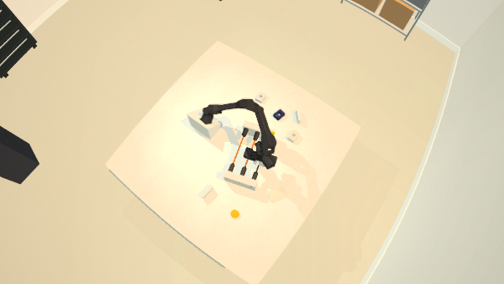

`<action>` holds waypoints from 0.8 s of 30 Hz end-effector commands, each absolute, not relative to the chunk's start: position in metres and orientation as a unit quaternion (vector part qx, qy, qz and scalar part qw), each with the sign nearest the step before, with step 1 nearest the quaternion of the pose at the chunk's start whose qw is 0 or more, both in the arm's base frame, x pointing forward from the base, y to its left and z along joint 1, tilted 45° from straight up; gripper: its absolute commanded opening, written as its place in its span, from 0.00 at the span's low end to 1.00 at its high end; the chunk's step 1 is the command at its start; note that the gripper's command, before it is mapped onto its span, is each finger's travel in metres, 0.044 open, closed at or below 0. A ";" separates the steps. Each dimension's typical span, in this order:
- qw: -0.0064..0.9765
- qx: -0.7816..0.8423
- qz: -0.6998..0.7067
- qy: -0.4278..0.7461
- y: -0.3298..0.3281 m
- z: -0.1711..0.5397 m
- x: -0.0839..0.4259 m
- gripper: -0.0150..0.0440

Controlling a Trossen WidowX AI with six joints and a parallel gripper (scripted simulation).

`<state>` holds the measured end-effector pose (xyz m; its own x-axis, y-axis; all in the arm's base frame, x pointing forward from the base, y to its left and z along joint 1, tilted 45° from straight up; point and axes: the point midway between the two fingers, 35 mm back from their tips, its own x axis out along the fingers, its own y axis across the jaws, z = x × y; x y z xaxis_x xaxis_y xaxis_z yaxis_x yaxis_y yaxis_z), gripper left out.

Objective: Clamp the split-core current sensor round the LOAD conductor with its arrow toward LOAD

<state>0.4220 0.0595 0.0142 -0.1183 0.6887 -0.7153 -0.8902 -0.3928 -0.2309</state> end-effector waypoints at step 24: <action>0.536 -0.394 0.736 0.127 0.059 0.015 0.423 0.52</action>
